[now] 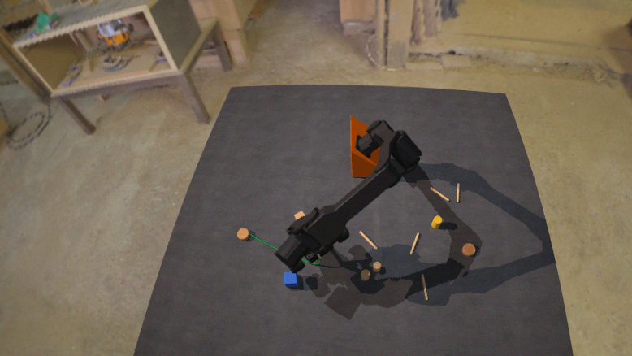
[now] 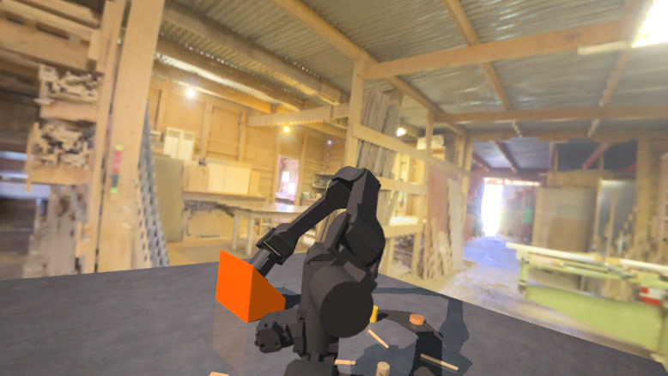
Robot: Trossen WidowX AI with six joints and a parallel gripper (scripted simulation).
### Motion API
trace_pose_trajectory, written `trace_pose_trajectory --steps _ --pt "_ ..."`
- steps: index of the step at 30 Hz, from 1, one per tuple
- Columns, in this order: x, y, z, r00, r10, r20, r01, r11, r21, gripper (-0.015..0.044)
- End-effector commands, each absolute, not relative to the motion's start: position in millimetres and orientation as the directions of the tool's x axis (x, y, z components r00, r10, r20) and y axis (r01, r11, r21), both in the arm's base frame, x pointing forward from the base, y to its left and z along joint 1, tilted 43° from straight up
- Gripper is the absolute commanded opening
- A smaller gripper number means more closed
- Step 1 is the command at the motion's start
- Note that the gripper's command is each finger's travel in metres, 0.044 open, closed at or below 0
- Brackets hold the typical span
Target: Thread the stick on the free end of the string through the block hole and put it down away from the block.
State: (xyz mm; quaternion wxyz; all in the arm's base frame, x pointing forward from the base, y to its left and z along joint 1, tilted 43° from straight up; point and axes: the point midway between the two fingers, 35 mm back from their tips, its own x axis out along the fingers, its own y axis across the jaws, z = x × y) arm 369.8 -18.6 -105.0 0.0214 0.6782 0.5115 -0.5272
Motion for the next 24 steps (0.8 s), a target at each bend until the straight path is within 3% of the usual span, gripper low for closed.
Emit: trace_pose_trajectory --steps 1,24 --pt "365.7 -14.4 -106.6 -0.08 0.676 -0.733 0.712 -0.475 -0.516 0.0" --pt "341.5 1.2 -115.0 -0.082 0.676 -0.732 0.712 -0.475 -0.518 0.0"
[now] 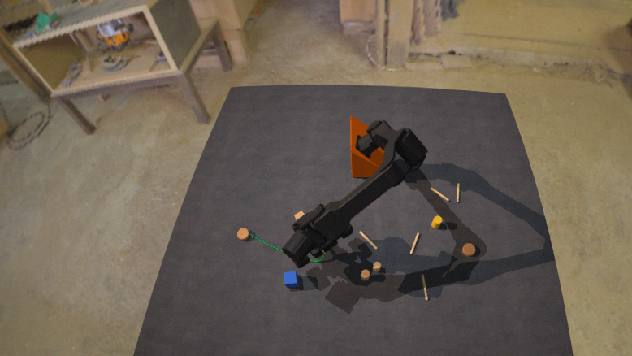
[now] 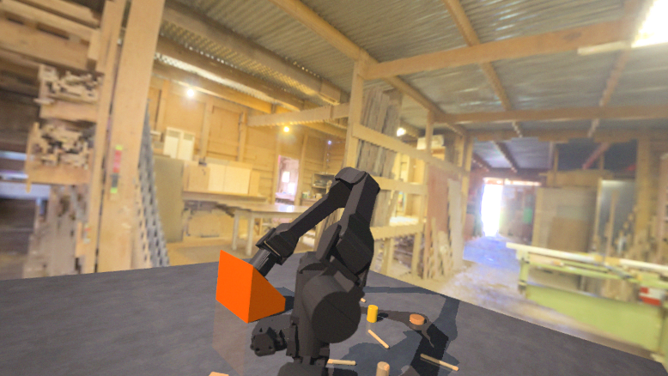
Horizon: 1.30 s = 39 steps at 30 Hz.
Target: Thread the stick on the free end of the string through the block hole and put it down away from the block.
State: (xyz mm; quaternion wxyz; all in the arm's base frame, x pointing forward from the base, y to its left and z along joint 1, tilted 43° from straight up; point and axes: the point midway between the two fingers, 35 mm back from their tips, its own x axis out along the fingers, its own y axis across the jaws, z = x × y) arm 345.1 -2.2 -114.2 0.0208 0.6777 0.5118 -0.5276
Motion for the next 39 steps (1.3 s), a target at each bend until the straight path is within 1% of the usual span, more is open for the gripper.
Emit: trace_pose_trajectory --steps 1,13,39 --pt "340.3 1.9 -115.3 -0.082 0.676 -0.732 0.712 -0.475 -0.518 0.0" --pt "333.2 4.7 -117.6 -0.082 0.676 -0.732 0.711 -0.475 -0.518 0.0" --pt "310.4 -15.8 -132.3 -0.081 0.675 -0.733 0.711 -0.477 -0.518 0.0"
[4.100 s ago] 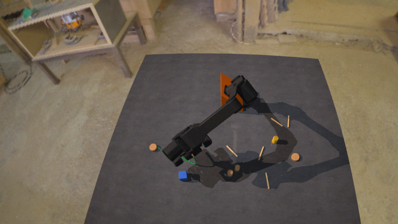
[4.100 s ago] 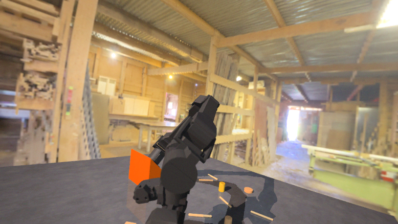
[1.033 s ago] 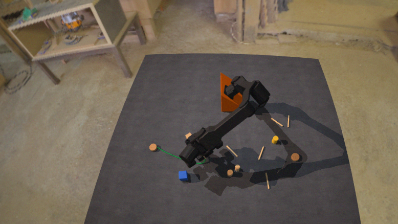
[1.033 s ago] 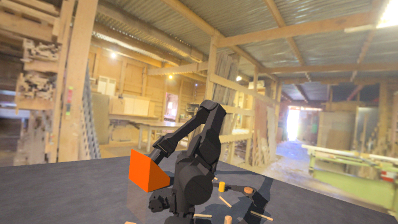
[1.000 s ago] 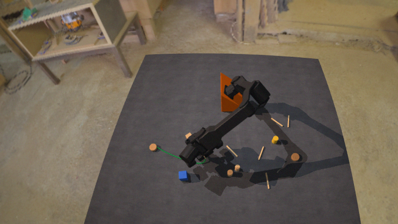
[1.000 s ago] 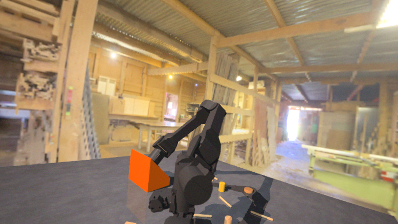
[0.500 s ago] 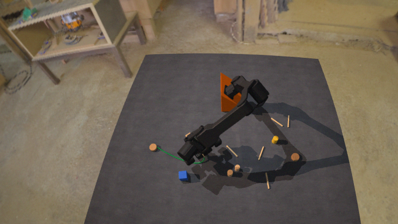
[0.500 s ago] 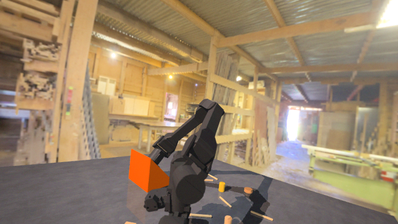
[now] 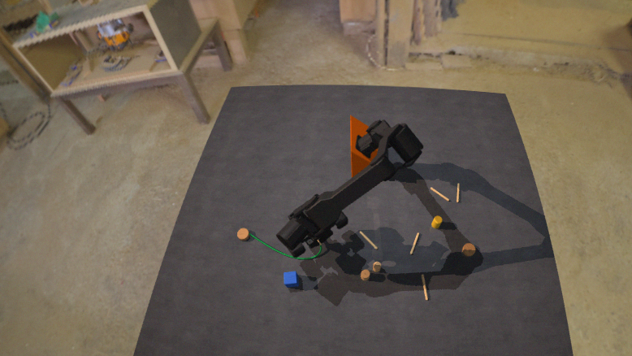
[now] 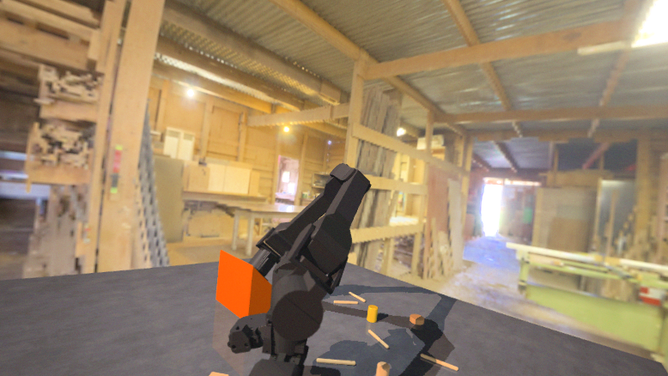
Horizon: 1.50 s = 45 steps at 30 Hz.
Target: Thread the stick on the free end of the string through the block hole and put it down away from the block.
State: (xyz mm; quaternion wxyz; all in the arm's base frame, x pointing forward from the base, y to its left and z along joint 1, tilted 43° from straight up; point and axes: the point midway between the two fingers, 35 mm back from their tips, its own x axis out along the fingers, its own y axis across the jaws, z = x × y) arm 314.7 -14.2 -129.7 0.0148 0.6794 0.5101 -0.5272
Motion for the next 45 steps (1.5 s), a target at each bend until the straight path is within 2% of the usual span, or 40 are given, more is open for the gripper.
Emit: trace_pose_trajectory --steps 1,45 --pt "309.4 -16.5 -132.9 -0.081 0.675 -0.733 0.711 -0.477 -0.518 0.0" --pt "273.4 -44.6 -154.3 -0.079 0.676 -0.733 0.71 -0.477 -0.517 0.0"
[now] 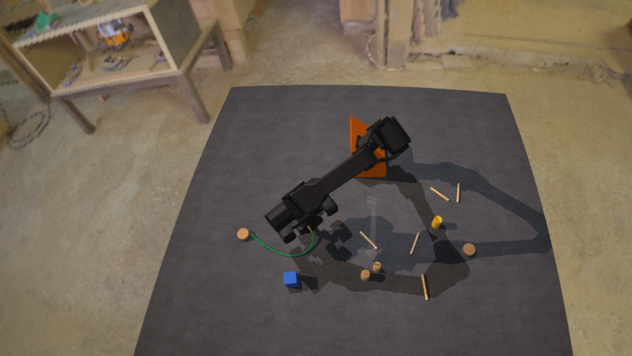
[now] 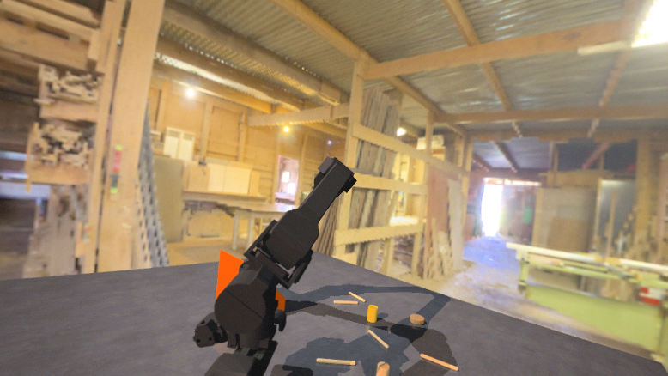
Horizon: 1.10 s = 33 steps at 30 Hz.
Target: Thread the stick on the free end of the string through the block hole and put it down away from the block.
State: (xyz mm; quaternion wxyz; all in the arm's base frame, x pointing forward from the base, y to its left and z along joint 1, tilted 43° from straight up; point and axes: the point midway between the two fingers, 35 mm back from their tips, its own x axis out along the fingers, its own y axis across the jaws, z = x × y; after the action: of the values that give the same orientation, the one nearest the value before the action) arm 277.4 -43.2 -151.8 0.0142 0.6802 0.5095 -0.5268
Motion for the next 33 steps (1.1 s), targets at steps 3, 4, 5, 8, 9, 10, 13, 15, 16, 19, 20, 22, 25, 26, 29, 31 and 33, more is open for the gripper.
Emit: trace_pose_trajectory --steps 3,4,5,8,9,10,13,15,16,19,20,22,25,26,29,31,33 --pt "270.6 -46.9 -155.9 -0.079 0.676 -0.733 0.71 -0.478 -0.517 0.0" --pt "269.6 -47.6 -156.4 -0.079 0.676 -0.733 0.71 -0.478 -0.517 0.0" --pt "268.7 -48.4 -157.0 -0.079 0.676 -0.733 0.71 -0.478 -0.517 0.0" --pt "266.0 -50.8 -158.6 -0.079 0.676 -0.733 0.71 -0.478 -0.517 0.0" --pt "265.1 -51.6 -159.1 -0.079 0.675 -0.733 0.71 -0.478 -0.517 0.0" --pt "264.2 -52.4 -159.7 -0.079 0.675 -0.733 0.71 -0.478 -0.517 0.0" --pt "261.5 -54.8 -161.4 -0.079 0.675 -0.733 0.71 -0.478 -0.517 0.0" --pt "259.7 -56.4 -162.5 -0.079 0.675 -0.733 0.71 -0.478 -0.517 0.0" --pt "258.8 -57.3 -163.1 -0.079 0.675 -0.733 0.71 -0.478 -0.517 0.0" --pt "256.1 -59.9 -165.0 -0.079 0.675 -0.734 0.71 -0.479 -0.517 0.0" --pt "256.3 -59.8 -164.8 -0.079 0.675 -0.734 0.71 -0.479 -0.517 0.0" --pt "258.6 -58.7 -162.6 -0.075 0.677 -0.732 0.706 -0.482 -0.518 0.0052" --pt "258.6 -58.7 -162.6 -0.075 0.677 -0.732 0.706 -0.482 -0.518 0.0124" --pt "258.6 -58.7 -162.6 -0.075 0.677 -0.732 0.706 -0.482 -0.518 0.0124" --pt "262.8 -74.6 -146.9 -0.074 0.676 -0.733 0.706 -0.483 -0.517 0.0124" --pt "266.1 -97.6 -121.7 -0.075 0.675 -0.734 0.706 -0.484 -0.516 0.0124" --pt "266.4 -111.1 -105.3 -0.075 0.675 -0.734 0.706 -0.484 -0.517 0.0124"
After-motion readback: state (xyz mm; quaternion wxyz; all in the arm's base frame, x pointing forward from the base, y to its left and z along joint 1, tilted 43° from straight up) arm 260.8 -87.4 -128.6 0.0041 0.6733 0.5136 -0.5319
